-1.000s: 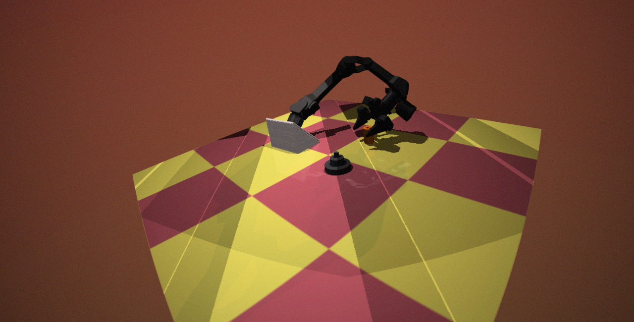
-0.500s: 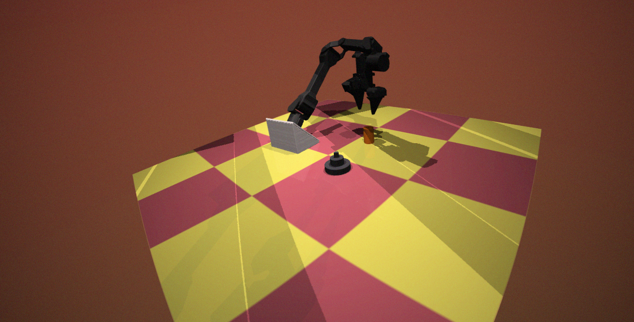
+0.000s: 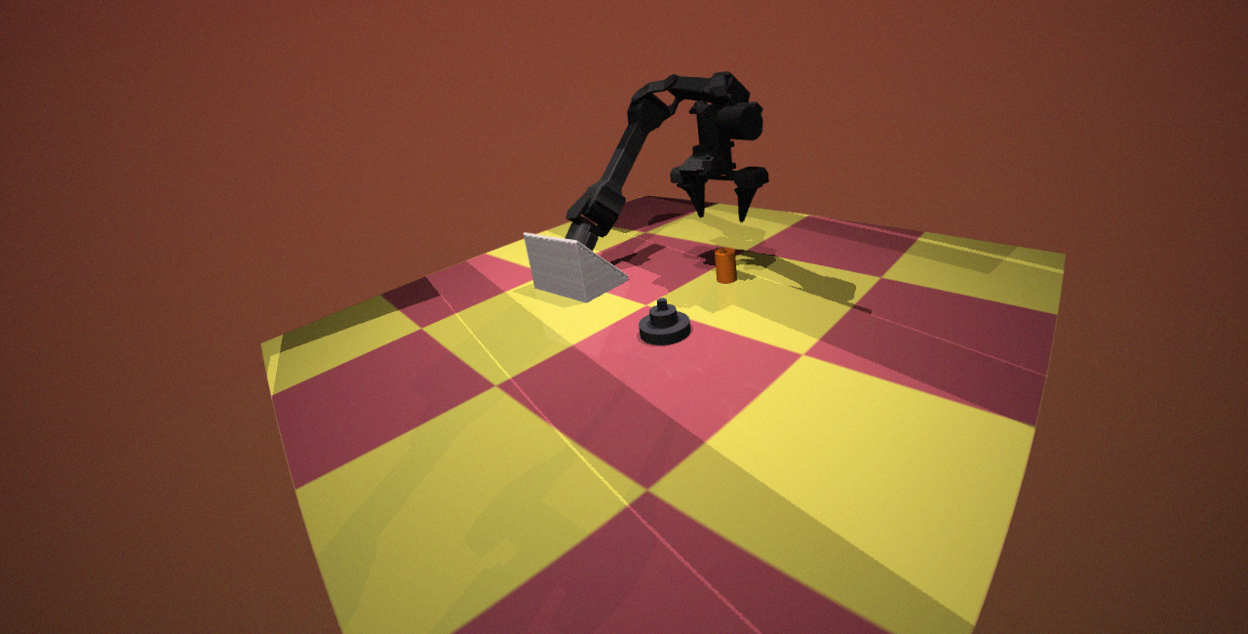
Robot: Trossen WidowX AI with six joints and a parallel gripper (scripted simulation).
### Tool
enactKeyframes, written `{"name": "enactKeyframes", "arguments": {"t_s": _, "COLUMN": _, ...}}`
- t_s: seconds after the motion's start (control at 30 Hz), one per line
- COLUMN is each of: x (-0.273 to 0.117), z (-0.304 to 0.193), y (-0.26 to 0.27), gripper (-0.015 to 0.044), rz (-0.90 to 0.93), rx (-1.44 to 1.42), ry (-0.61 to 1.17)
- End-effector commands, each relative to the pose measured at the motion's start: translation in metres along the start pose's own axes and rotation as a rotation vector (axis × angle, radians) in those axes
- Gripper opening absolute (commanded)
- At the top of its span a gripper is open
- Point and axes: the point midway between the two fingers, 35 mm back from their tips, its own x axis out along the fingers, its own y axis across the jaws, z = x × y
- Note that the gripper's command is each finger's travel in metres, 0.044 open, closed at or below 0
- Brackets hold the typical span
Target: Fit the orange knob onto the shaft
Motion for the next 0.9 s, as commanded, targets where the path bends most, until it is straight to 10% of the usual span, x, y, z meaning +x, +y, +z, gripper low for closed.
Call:
{"name": "enactKeyframes", "arguments": {"t_s": 0.0, "x": 0.0001, "z": -0.0007, "y": 0.0003, "gripper": 0.044, "rz": 0.004, "rx": -0.413, "ry": 0.004}}
{"name": "enactKeyframes", "arguments": {"t_s": 0.37, "x": 0.0006, "z": -0.0007, "y": 0.0003, "gripper": 0.044, "rz": 0.006, "rx": -1.404, "ry": 0.002}}
{"name": "enactKeyframes", "arguments": {"t_s": 0.87, "x": 0.0005, "z": -0.0027, "y": 0.0004, "gripper": 0.044, "rz": 0.006, "rx": -1.419, "ry": 0.002}}
